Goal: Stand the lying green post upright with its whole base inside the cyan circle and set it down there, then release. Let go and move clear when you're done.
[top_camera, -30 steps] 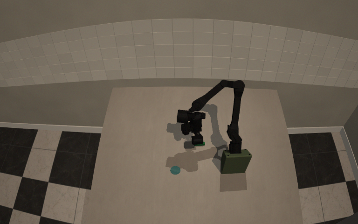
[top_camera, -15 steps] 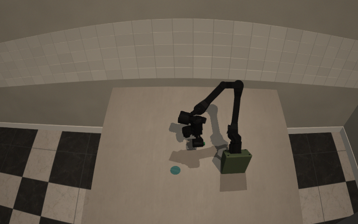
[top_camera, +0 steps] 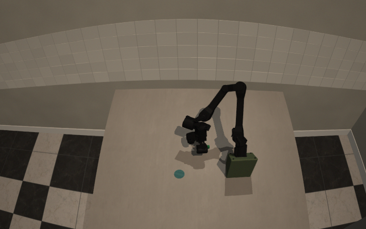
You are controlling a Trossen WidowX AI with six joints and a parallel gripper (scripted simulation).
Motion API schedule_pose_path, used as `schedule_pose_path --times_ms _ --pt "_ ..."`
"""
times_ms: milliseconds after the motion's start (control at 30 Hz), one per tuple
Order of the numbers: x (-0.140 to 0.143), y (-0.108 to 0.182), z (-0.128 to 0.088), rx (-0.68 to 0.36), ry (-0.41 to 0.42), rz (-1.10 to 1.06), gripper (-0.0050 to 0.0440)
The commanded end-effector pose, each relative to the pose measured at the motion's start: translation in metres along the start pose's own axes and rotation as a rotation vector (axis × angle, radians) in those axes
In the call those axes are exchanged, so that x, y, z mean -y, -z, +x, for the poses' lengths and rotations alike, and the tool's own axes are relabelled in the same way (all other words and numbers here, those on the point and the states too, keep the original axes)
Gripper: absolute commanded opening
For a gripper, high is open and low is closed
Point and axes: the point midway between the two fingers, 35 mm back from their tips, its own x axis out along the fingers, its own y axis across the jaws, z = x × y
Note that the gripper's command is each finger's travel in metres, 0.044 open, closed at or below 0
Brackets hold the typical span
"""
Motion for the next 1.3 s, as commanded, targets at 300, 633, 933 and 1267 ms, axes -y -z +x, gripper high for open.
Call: schedule_pose_path --times_ms 300,633,933,1267 --pt "0.0004 -0.0004 0.0129 0.002 0.0 -0.003 0.0233" --pt "0.0027 -0.002 0.0107 0.01 0.006 0.006 0.0117" --pt "0.0027 -0.002 0.0107 0.01 0.006 0.006 0.007" --pt "0.0034 -0.0046 0.0083 0.016 0.006 0.009 0.0022"
